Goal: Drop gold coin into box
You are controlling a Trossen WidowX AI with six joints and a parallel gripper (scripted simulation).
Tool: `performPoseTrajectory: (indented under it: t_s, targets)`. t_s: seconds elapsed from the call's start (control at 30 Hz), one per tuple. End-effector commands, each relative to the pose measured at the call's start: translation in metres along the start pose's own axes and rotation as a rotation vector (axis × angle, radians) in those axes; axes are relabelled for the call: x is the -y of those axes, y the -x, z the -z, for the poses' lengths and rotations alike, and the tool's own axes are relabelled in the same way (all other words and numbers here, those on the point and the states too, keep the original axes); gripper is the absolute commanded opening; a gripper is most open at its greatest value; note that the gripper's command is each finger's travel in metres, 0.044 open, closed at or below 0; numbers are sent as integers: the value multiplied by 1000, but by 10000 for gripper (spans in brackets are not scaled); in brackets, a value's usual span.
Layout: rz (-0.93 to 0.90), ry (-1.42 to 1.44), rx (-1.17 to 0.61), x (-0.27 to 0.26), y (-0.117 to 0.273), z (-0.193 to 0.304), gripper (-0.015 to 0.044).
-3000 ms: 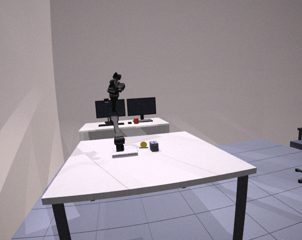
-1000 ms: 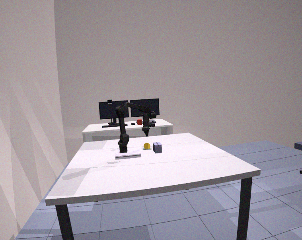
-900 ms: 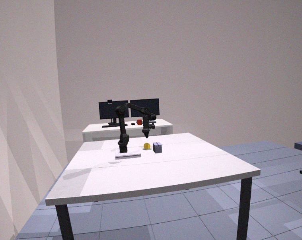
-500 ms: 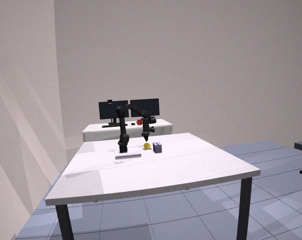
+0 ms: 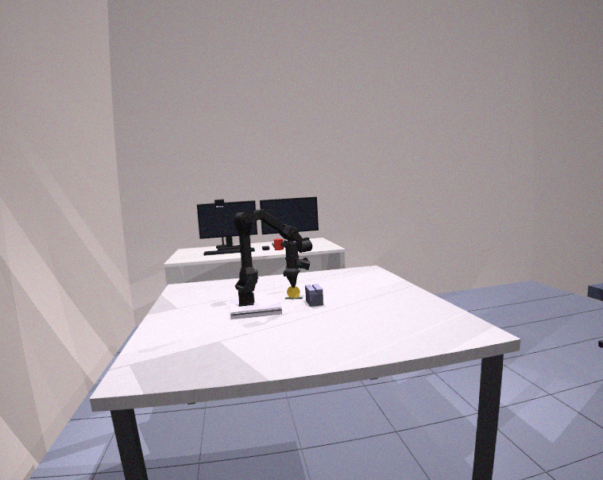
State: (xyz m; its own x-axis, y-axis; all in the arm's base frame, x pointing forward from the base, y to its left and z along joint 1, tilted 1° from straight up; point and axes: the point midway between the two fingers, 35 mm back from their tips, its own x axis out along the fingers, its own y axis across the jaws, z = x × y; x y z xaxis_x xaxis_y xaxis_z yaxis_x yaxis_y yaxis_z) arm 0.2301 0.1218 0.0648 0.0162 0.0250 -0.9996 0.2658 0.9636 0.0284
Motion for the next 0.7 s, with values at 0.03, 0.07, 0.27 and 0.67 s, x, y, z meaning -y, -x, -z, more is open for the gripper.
performPoseTrajectory:
  t_s: [0.03, 0.07, 0.27, 0.67]
  targets:
    - [3, -4, -7, 1, -9, 2, 161]
    - [3, -4, -7, 1, -11, 2, 161]
    - [3, -4, -7, 1, -21, 2, 161]
    - [3, -4, -7, 2, -40, 3, 161]
